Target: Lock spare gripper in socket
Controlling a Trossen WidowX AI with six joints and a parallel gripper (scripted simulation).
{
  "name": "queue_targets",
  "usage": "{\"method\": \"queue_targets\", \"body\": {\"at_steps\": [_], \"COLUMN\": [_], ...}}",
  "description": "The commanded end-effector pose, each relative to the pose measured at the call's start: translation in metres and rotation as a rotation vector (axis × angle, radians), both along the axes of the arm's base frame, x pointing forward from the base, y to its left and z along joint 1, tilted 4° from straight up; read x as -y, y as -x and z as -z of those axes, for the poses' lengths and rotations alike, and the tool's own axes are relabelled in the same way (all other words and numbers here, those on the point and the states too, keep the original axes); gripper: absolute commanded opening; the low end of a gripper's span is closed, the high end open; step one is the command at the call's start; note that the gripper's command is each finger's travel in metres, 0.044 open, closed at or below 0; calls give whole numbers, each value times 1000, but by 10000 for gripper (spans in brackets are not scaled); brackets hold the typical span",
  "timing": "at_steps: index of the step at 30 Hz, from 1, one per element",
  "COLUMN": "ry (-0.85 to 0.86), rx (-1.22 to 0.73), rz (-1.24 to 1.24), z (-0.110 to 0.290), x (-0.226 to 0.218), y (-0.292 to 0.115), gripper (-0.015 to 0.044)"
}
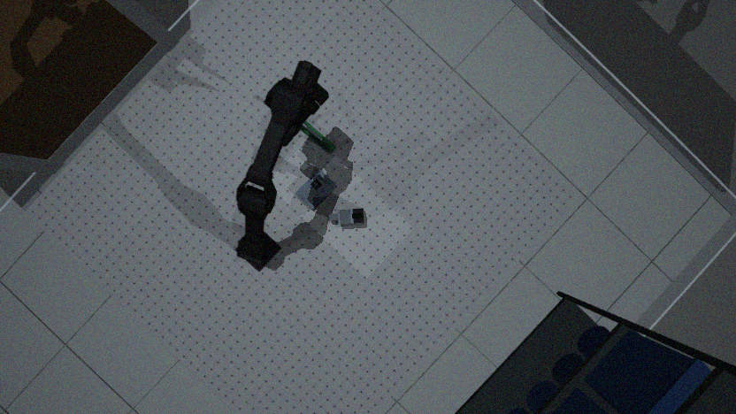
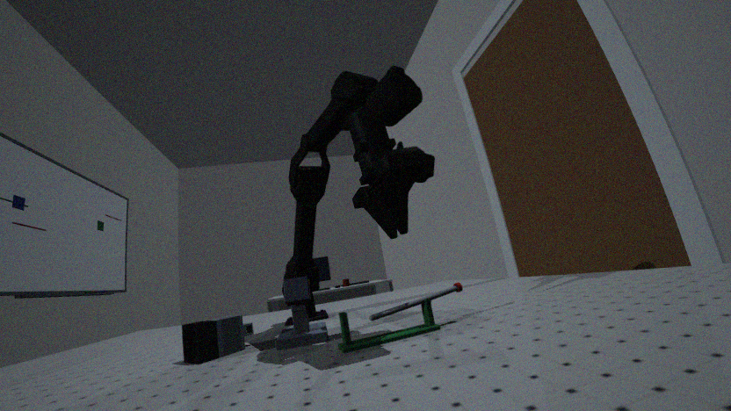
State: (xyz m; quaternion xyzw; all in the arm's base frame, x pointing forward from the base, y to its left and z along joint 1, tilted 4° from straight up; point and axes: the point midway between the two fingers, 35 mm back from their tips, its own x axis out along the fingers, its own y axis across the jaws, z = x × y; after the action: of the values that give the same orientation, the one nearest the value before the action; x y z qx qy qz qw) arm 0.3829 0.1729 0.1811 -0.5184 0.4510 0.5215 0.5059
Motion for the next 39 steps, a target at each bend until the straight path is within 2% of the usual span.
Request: {"method": "queue_targets", "body": {"at_steps": [1,5,12,39], "ry": [1,0,-6,-6], "rx": [12,12,8,8], "rz": [-19,-19,-21,-21], "z": [-8,6,58,98], "x": [2,2,5,6], "y": [3,0,-3,-7], "gripper": [180,180,180,180]}}
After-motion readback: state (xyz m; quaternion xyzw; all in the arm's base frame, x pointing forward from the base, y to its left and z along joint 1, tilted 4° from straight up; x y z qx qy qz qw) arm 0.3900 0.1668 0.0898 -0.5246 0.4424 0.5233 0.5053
